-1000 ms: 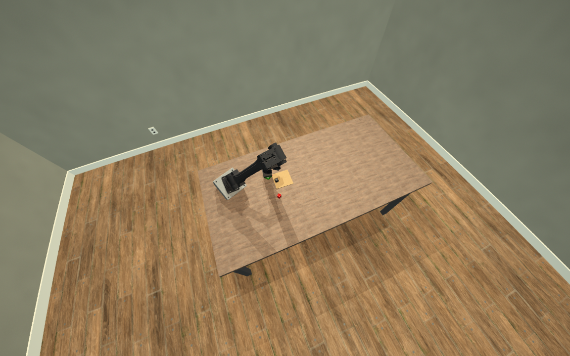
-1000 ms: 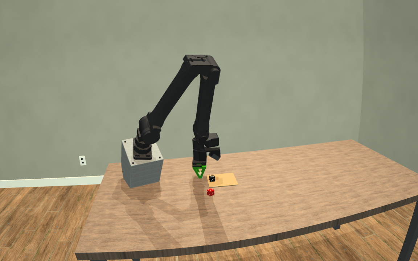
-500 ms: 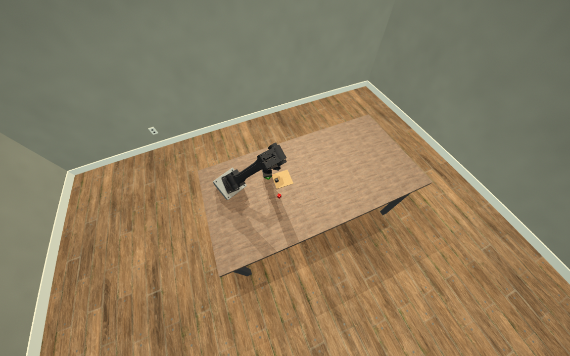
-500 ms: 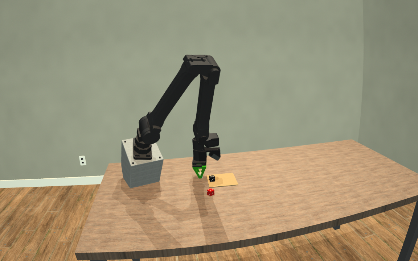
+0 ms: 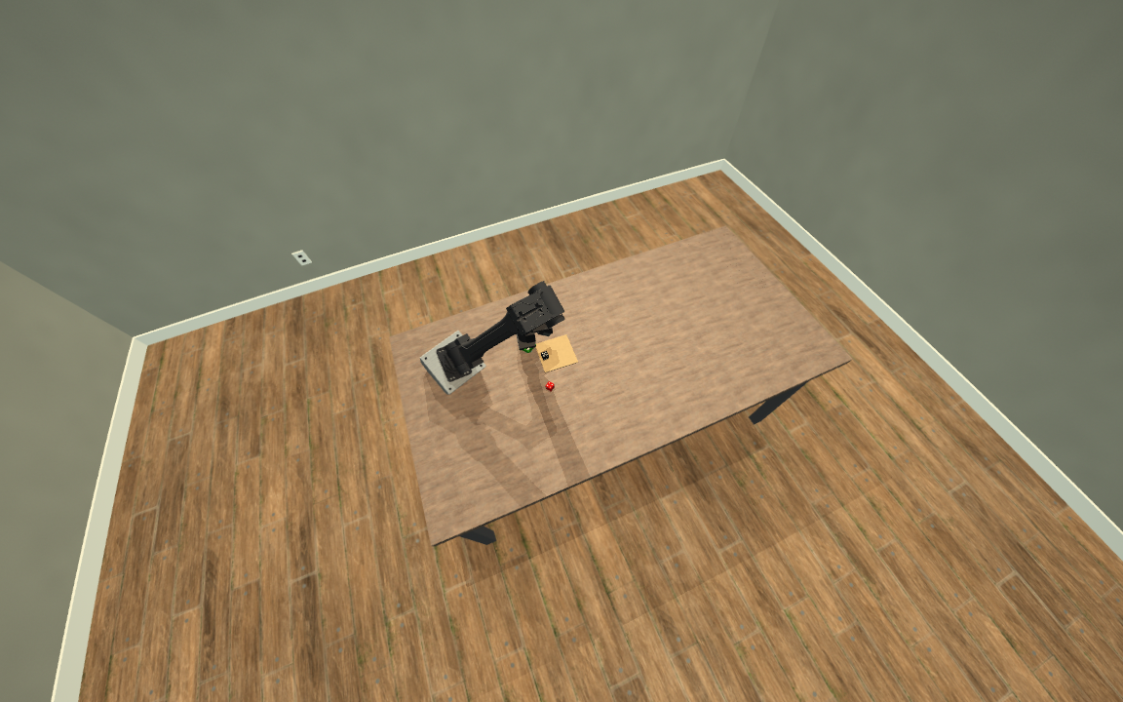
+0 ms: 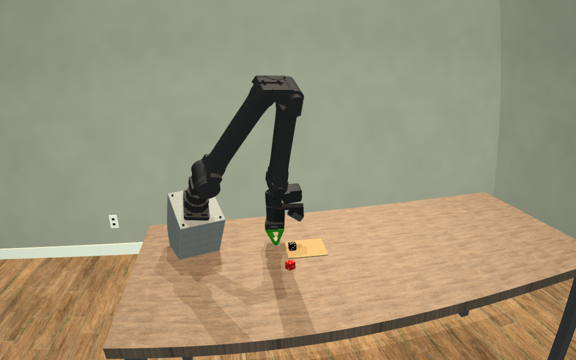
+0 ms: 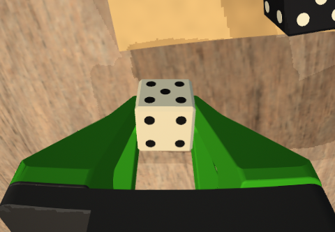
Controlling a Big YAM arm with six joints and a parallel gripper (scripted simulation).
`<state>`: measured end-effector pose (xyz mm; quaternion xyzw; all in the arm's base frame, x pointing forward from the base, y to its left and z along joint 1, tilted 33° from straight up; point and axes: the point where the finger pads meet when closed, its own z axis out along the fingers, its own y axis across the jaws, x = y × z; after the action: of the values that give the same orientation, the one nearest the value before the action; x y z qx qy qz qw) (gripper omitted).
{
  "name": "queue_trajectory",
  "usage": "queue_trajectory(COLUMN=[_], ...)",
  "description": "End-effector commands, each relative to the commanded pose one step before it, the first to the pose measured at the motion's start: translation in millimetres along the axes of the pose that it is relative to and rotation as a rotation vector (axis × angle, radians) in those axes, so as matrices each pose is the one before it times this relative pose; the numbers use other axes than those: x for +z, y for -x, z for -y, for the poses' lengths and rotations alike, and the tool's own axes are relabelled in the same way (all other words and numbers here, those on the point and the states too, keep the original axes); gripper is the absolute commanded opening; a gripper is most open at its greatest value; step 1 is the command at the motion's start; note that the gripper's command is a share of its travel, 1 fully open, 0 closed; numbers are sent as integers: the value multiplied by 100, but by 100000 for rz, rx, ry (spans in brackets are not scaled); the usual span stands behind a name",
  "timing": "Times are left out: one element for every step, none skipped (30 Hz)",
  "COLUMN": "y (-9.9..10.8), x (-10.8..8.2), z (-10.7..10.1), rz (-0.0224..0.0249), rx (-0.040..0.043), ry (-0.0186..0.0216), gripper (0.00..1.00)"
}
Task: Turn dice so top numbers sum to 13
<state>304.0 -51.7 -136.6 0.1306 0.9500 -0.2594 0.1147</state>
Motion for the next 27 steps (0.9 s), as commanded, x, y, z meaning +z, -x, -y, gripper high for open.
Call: queue_trajectory(y=[306,0,0,0,0,0,0,0,0,0,0,0,0,0,0,0,0,0,0,0,0,0,0,0,-26,-168,-330], x=[440,0,0,0,0,0,0,0,0,0,0,0,0,0,0,0,0,0,0,0,0,0,0,0,-16,-106,-262], z=[-251,0,0,0,0,0,0,0,0,0,0,0,0,0,0,0,0,0,0,0,0,0,0,0,-7,-47,-146], rz=[196,0,0,0,0,0,0,0,0,0,0,0,0,0,0,0,0,0,0,0,0,0,0,0,-61,-397,-631], rx=[-482,0,0,0,0,0,0,0,0,0,0,0,0,0,0,0,0,0,0,0,0,0,0,0,-63,-408,-776], ry=[297,0,0,0,0,0,0,0,0,0,0,0,0,0,0,0,0,0,0,0,0,0,0,0,-18,-121,-182], gripper=[20,20,20,20,20,20,20,20,20,20,20,20,20,20,20,20,20,20,20,20,20,20,20,20,20,20,20])
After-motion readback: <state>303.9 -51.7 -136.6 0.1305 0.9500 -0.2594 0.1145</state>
